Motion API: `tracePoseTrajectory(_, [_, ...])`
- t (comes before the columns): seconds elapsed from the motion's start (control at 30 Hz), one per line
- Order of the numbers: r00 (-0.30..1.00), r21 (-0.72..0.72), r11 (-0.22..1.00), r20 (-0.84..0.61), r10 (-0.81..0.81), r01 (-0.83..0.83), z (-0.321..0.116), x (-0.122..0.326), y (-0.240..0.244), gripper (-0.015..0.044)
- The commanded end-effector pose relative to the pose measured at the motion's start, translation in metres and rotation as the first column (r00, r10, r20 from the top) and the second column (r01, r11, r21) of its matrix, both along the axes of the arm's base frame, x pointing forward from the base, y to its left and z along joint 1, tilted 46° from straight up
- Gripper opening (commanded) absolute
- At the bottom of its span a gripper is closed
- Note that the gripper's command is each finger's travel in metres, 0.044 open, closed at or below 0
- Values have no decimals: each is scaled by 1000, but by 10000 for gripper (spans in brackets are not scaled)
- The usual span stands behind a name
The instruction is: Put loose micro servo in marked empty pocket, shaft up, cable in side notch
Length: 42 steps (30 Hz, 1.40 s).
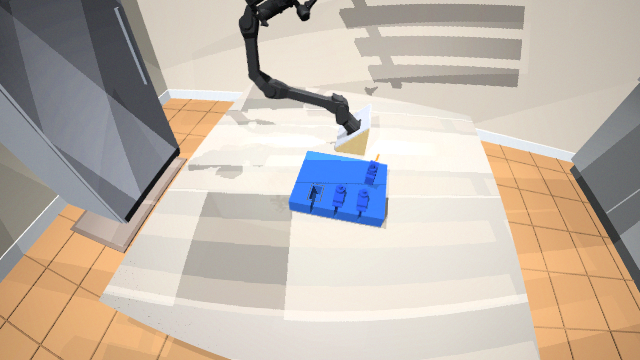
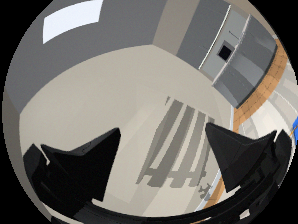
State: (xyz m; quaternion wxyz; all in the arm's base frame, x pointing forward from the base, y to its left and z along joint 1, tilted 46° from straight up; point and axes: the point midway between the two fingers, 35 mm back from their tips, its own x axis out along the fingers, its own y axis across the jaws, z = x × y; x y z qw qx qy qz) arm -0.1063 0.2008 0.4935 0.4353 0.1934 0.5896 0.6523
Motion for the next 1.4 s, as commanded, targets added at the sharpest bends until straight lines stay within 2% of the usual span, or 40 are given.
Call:
tracePoseTrajectory(0.0, [998,-4,1000,56,-26,26,-11,5,13,440])
tracePoseTrajectory(0.2, [979,-7,998,195,-58,60,-33,16,41,440])
tracePoseTrajectory(0.33, [974,-16,998,217,-62,67,-39,18,46,440])
tracePoseTrajectory(0.5, [943,-32,995,324,-82,98,-59,31,66,440])
tracePoseTrajectory(0.87, [890,-58,990,447,-89,128,-87,52,91,440])
tracePoseTrajectory(1.37, [690,-182,974,722,42,132,-163,102,129,440])
